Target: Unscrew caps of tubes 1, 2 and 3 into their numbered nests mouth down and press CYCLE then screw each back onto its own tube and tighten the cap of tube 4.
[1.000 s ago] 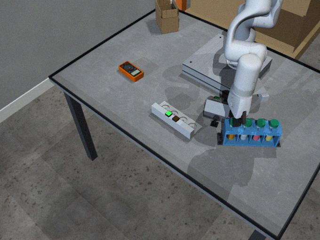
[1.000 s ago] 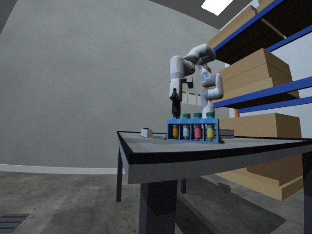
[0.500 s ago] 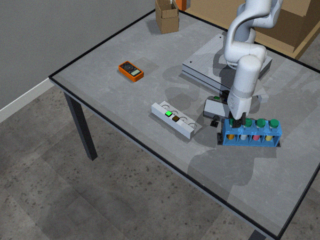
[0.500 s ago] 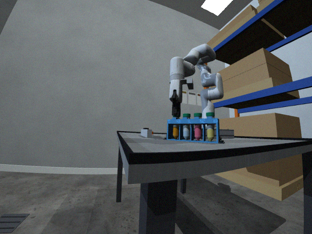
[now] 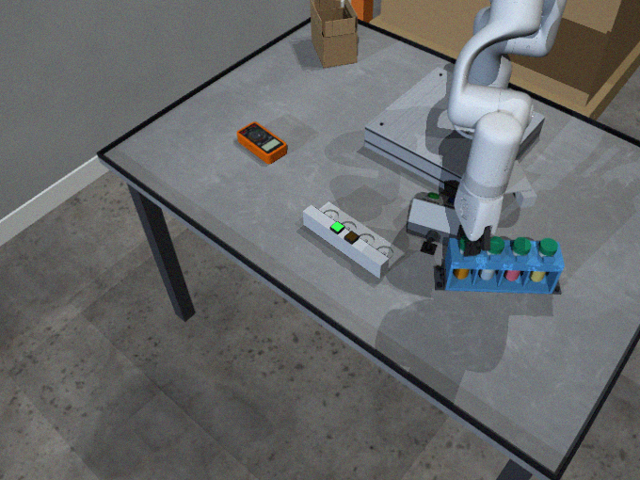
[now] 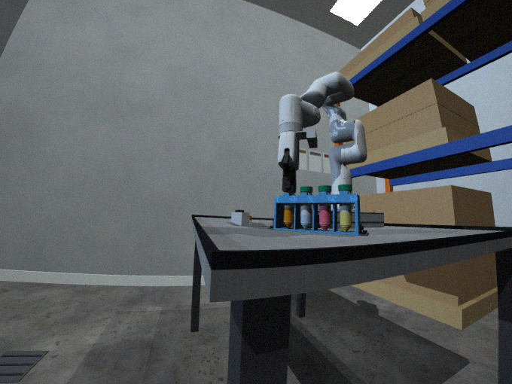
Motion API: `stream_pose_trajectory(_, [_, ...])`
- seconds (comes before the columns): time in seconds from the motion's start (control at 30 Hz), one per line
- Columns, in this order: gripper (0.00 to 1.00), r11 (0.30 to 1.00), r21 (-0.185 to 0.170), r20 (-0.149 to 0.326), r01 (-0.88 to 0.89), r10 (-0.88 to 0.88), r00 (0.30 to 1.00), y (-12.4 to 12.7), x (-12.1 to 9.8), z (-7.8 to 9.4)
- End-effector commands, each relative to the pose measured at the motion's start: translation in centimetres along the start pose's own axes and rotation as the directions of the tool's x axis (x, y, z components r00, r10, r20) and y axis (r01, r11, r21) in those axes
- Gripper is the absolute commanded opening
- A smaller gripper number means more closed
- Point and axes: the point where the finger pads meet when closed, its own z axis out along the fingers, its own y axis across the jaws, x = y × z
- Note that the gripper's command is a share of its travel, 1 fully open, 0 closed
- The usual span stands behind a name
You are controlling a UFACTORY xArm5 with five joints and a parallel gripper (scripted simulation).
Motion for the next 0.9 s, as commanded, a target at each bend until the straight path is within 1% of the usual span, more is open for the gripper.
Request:
stream_pose_trajectory(0.0, [0.00, 1.000, -0.009, -0.012, 0.000, 0.000, 1.000, 0.10, -0.05, -0.10])
stream_pose_trajectory(0.33, [0.00, 1.000, -0.009, -0.012, 0.000, 0.000, 1.000, 0.10, -0.05, -0.10])
stream_pose_trajectory(0.57, [0.00, 0.990, -0.007, -0.013, -0.140, 0.140, 0.990, 0.10, -0.05, -0.10])
stream_pose_trajectory(0.87, [0.00, 0.955, -0.005, -0.014, -0.296, 0.295, 0.955, 0.10, -0.05, -0.10])
